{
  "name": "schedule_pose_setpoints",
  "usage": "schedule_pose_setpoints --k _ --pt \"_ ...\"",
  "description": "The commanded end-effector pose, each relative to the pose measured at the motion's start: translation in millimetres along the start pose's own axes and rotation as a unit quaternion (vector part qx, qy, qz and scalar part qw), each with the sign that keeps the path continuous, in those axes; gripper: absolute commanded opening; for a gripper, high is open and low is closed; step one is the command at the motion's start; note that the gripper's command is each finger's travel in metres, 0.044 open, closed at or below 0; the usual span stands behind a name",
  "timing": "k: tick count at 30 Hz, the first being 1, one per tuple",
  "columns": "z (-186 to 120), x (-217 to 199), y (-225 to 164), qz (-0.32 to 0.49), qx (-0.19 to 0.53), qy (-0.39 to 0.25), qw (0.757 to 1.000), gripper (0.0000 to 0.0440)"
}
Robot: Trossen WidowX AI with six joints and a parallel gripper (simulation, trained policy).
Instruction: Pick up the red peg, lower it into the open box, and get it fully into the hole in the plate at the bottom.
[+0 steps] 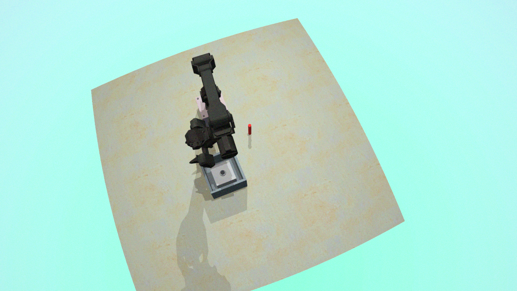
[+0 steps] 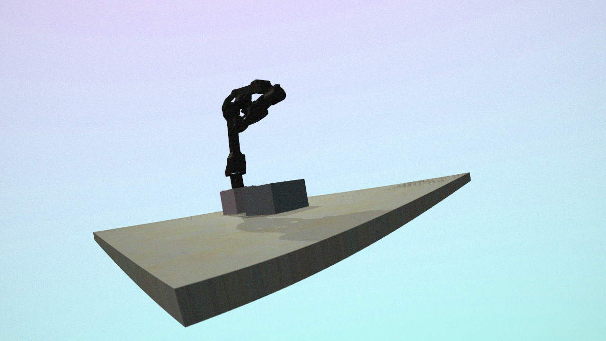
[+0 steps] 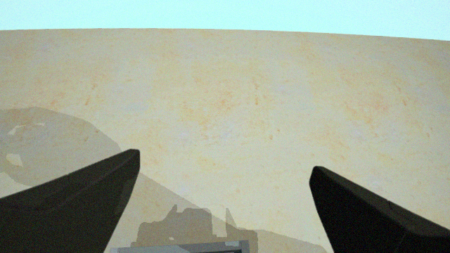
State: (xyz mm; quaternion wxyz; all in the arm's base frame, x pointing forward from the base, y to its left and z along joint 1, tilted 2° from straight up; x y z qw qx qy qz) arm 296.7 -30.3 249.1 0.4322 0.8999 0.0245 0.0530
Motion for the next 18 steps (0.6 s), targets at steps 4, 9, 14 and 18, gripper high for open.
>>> schedule_pose_setpoints --k 4,9,14,18 --pt "-1.9 1.2 -7.0 0.015 0.04 0.007 0.999 0.044" --pt "-6.9 1.6 -14.5 0.031 0.085 0.015 0.996 0.044" --pt "-15.0 1.0 -21.4 0.041 0.124 0.026 0.991 0.044" --pt "-24.9 -2.2 -29.6 0.039 0.153 0.035 0.987 0.044"
Point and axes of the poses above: the point midway between the two fingers, 35 mm back from their tips, its own z axis out along the fingers, its own x axis across the jaws, y = z × x, the point moved 6 cm from there along -z, back along the fingers, and after that the axes turned 1 degree about z, right-handed, at the moved point
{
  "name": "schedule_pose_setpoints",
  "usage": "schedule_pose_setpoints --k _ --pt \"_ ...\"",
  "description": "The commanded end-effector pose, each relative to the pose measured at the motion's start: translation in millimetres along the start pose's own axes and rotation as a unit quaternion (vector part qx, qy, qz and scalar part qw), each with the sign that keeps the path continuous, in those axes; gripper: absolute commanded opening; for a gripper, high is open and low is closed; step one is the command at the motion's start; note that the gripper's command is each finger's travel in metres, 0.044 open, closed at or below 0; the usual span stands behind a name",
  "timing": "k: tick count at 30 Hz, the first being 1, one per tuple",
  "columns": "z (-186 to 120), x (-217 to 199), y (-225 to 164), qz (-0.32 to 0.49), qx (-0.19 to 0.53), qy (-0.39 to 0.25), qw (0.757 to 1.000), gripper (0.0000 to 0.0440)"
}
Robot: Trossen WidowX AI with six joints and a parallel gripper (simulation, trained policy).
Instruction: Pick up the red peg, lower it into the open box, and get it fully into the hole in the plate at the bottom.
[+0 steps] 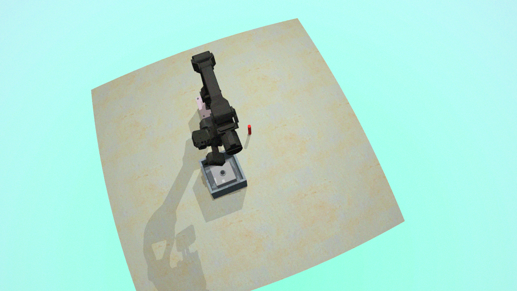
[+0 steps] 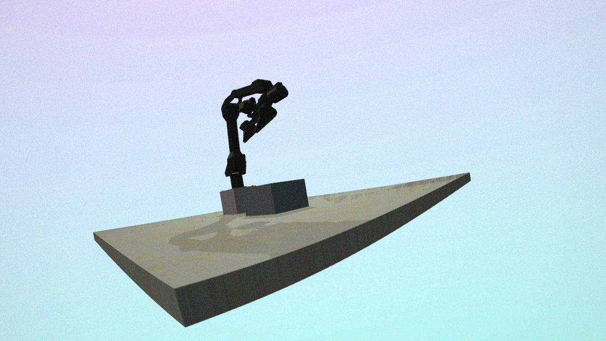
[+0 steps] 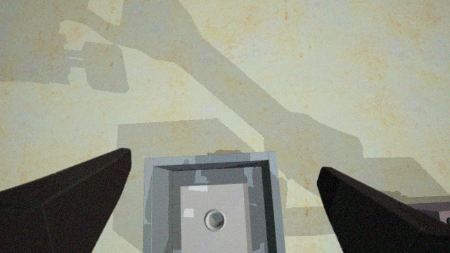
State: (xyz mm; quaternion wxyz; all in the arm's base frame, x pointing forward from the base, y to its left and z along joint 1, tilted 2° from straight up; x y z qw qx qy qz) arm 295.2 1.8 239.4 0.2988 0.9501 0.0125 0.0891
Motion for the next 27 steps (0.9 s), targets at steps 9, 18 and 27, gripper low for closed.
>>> schedule_pose_setpoints --k 9,18,27 --pt "-21.4 -36.3 -46.6 -0.038 0.087 -0.007 0.995 0.044" --pt "-22.3 -79.8 -86.6 -0.074 0.144 -0.05 0.985 0.044" --pt "-10.9 -110.2 -120.1 -0.108 0.175 -0.085 0.975 0.044"
Point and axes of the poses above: the point midway between the two fingers, 35 mm back from their tips, its own z axis out along the fingers, its own x axis across the jaws, y = z × x, the point moved 6 cm from there along -z, back along the fingers, and after that the axes turned 1 degree about z, right-handed, at the moved point
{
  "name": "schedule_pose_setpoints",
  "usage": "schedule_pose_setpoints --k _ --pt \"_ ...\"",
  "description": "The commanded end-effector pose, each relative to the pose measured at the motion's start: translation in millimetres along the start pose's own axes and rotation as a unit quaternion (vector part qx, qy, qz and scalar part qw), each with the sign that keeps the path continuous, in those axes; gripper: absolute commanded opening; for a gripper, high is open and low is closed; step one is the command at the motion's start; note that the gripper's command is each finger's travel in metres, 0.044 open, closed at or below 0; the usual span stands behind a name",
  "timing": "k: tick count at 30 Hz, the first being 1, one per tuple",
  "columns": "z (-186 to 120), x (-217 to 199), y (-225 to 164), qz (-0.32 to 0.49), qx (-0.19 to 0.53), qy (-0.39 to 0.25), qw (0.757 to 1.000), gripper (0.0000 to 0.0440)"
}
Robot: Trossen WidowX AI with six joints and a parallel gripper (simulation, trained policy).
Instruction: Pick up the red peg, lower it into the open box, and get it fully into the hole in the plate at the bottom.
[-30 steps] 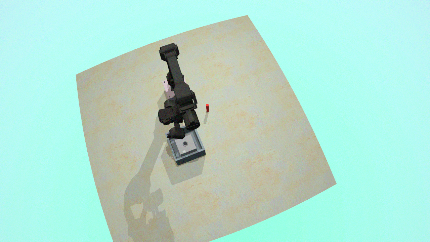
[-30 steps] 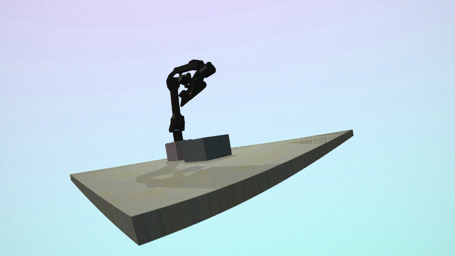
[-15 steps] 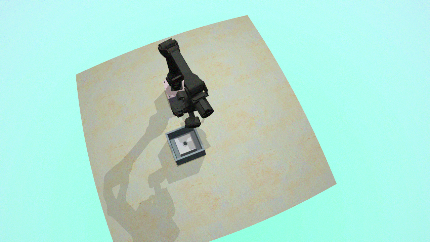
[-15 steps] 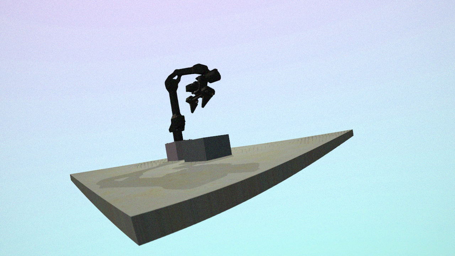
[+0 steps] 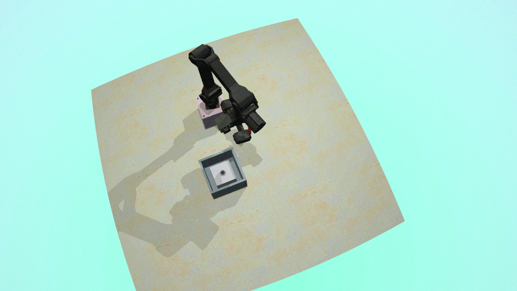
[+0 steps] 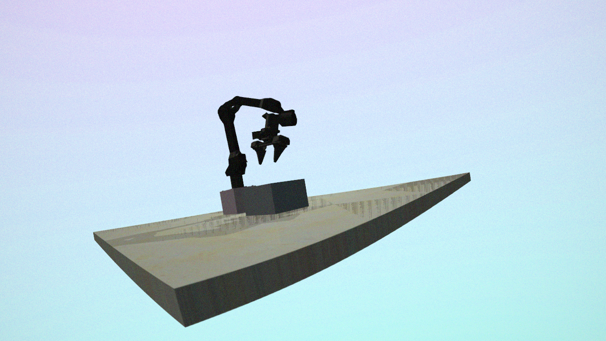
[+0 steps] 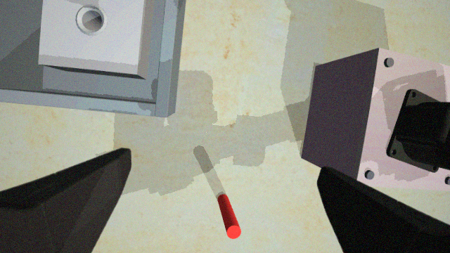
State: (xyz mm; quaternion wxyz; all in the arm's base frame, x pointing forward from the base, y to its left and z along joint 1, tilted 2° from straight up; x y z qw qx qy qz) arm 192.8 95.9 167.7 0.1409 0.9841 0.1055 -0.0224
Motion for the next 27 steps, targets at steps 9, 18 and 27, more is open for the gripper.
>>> schedule_pose_setpoints --k 9,18,27 --pt "35.0 -8.7 -27.0 -0.022 0.026 -0.025 0.999 0.044" --pt "67.9 -7.3 -48.2 -0.034 0.046 -0.025 0.998 0.044" --pt "98.6 -7.1 -69.5 -0.056 0.067 0.004 0.996 0.044"
Point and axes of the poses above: the point midway between the two fingers, 35 mm back from their tips, its own z axis out along the fingers, its own x axis across the jaws, y = z × x, the point moved 6 cm from there along -z, back along the fingers, and after that the axes turned 1 degree about z, right-handed, at the moved point
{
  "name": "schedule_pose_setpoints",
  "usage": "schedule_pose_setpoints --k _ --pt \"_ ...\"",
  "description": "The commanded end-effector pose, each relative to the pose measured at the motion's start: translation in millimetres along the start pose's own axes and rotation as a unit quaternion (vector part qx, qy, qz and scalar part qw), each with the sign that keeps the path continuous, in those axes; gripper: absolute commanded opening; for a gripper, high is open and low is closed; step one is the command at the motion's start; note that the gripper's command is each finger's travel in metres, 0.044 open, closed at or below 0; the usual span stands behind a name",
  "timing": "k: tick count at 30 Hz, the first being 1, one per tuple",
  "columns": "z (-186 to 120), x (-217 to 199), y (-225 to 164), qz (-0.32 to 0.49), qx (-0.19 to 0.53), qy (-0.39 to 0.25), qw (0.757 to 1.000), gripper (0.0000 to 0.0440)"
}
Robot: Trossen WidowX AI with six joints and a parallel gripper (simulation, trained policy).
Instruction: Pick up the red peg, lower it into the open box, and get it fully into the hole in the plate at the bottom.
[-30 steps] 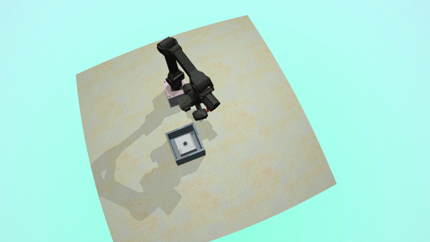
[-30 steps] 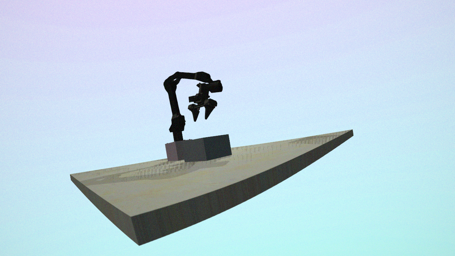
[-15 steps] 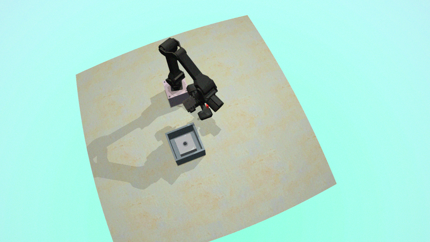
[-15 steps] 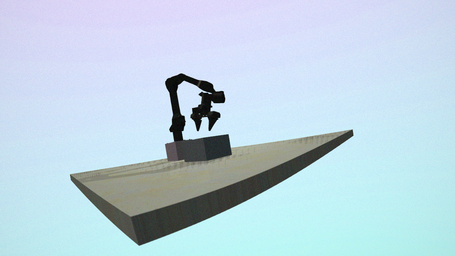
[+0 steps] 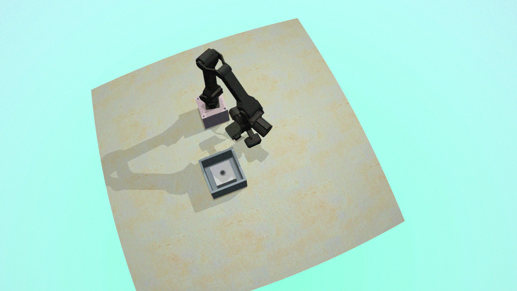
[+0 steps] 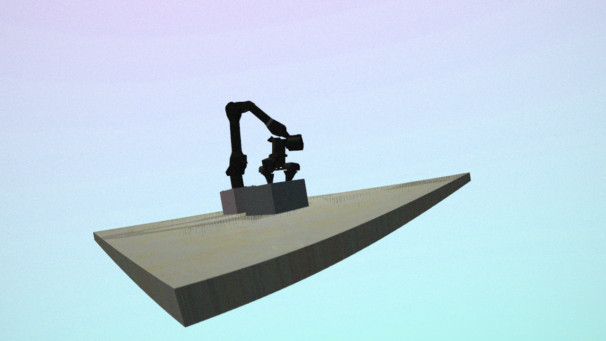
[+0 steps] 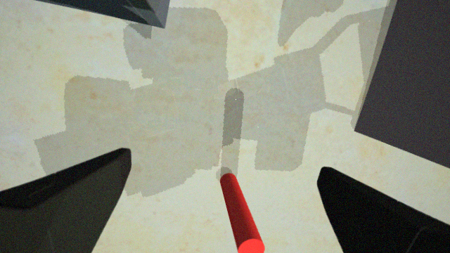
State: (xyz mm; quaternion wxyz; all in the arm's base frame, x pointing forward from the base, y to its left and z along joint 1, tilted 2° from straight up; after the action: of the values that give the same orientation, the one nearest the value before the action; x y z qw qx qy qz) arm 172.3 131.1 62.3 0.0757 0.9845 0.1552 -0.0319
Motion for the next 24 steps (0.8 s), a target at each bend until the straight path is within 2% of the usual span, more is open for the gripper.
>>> schedule_pose_setpoints --k 1,8,11,16,24 --pt "11.1 -1.8 -4.2 -0.007 0.005 0.003 1.0 0.044" --pt "31.7 -5.6 -13.9 -0.027 0.016 0.02 0.999 0.0436" --pt "38.4 -8.4 -17.3 -0.036 0.019 0.021 0.999 0.0409" --pt "45.9 -12.0 -21.1 -0.047 0.027 0.013 0.998 0.0305" --pt "45.5 -10.3 -23.8 -0.07 0.052 -0.002 0.996 0.0098"
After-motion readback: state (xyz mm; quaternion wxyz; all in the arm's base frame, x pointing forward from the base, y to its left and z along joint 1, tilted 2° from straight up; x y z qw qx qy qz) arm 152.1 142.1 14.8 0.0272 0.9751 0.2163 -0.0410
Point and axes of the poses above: the point midway between the two fingers, 35 mm back from their tips, its own z axis out along the fingers, its own x axis across the jaws, y = z × x, the point moved 6 cm from there along -z, back along the fingers, and after that the axes turned 1 degree about z, right-handed, at the moved point
